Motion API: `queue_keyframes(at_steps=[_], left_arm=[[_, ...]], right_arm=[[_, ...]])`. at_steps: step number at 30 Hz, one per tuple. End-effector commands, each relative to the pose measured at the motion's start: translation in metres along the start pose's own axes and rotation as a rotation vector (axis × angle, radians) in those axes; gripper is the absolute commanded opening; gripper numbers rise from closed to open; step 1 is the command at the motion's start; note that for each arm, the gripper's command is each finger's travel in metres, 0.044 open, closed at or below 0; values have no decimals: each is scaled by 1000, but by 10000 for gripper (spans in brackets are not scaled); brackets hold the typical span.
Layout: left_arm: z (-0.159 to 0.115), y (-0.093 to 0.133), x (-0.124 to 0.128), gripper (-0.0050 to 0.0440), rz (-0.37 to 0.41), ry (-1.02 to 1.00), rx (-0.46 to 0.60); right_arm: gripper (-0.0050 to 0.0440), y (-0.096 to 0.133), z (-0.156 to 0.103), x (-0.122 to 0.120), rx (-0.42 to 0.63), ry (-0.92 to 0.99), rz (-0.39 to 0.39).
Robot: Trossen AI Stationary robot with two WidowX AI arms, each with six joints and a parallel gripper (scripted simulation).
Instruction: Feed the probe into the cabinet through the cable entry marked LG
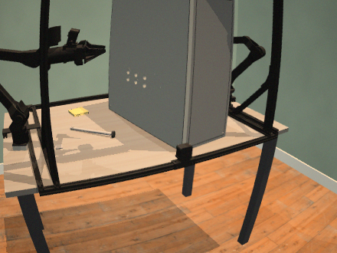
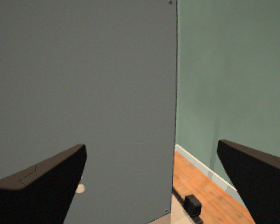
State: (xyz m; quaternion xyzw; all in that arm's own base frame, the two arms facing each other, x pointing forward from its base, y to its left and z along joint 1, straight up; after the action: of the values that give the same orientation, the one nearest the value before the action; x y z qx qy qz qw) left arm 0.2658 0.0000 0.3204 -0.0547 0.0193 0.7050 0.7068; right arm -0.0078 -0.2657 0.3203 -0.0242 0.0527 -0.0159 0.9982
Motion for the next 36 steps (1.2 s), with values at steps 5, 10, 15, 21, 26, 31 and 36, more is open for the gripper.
queue_keyframes(at_steps=[5,10,15,21,26,31,36], left_arm=[[0,0,0,440,0,0,0],[0,0,0,440,0,0,0],[0,0,0,440,0,0,0],[-33,3,3,440,21,0,199],[-67,14,7,440,43,0,408],[-97,31,10,440,64,0,613],[-118,49,12,440,82,0,780]], right_arm=[[440,0,0,0,0,0,0],[440,0,0,0,0,0,0],[440,0,0,0,0,0,0],[440,25,66,-7,-194,0,-20],[440,60,122,-13,-369,0,-39],[440,115,179,-19,-574,0,-60],[440,168,218,-23,-739,0,-78]])
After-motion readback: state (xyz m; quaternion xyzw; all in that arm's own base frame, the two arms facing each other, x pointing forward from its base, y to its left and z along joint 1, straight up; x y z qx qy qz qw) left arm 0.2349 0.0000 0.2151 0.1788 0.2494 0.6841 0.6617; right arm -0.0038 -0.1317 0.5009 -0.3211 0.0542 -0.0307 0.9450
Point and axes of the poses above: on each arm, the point midway between the two fingers, 35 mm back from their tips, its own y axis back along the fingers, its own x axis across the jaws, z = x × y, the point moved 5 cm from there along y, back along the fingers, and after that the axes turned 6 degrees about y, right-handed, at the moved point
